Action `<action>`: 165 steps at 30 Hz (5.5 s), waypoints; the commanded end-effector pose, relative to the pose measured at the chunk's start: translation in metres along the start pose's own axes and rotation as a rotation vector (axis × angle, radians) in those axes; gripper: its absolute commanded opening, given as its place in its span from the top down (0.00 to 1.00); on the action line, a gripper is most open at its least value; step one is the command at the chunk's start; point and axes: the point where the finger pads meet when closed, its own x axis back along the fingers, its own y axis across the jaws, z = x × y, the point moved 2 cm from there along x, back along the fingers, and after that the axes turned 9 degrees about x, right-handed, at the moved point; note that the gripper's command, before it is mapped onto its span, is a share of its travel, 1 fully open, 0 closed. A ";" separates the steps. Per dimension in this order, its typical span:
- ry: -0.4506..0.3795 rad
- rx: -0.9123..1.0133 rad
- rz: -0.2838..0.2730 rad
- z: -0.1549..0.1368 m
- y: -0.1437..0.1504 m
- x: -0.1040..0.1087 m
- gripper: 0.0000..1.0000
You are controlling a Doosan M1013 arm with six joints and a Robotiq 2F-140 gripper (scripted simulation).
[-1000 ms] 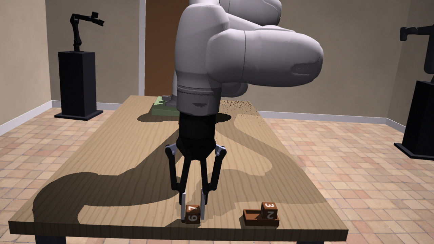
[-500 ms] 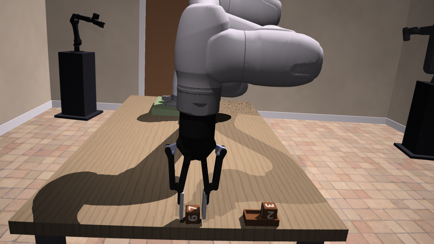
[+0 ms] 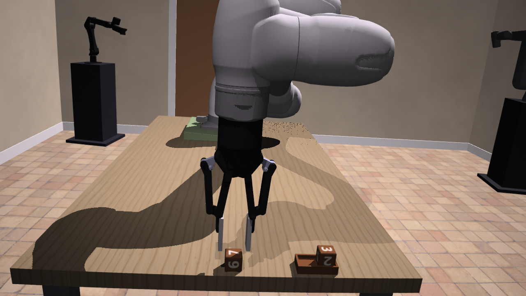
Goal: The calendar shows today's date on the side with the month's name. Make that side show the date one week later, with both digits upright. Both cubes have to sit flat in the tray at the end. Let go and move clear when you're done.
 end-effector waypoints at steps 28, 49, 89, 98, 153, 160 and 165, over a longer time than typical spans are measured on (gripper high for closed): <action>0.000 0.000 0.000 0.000 0.000 0.059 0.00; 0.000 0.268 0.000 0.000 0.000 0.057 0.00; 0.000 1.547 0.000 0.000 0.001 0.050 0.64; 0.000 1.547 0.000 0.000 0.001 0.050 0.64; 0.000 1.548 0.000 0.000 0.000 0.026 0.64; 0.000 1.548 0.000 0.000 0.000 0.018 0.64; 0.000 1.548 0.000 0.000 0.000 0.011 0.64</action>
